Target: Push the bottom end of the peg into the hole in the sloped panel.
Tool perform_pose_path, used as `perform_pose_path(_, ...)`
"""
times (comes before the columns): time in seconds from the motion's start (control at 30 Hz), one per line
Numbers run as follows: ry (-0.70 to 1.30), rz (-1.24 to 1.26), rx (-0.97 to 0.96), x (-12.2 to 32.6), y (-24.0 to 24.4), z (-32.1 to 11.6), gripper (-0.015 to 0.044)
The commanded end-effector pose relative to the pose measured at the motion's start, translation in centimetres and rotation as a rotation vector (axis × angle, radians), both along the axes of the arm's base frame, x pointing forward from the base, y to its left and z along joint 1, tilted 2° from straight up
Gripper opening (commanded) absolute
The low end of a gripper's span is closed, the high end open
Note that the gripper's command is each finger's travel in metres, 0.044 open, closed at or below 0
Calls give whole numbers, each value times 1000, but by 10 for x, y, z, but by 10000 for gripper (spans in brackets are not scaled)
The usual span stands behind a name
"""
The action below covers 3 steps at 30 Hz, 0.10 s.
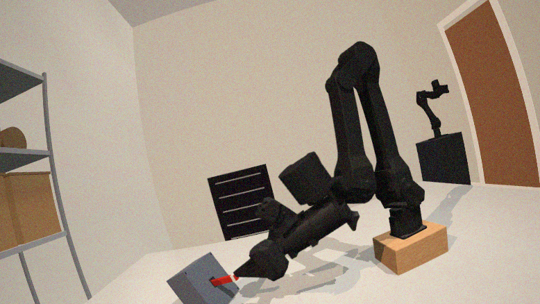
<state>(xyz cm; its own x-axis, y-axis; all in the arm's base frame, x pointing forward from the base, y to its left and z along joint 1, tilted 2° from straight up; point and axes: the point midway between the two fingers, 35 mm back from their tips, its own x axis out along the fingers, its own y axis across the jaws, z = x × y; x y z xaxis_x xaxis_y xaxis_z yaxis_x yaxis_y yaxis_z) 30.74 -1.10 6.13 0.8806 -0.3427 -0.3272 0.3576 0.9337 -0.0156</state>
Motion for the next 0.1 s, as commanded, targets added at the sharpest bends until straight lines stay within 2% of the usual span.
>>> perform_pose_path(0.0, -9, -5, 4, -4, 1, 3, 440)
perform_pose_path(0.07, -9, -5, 4, -6, 2, 3, 440)
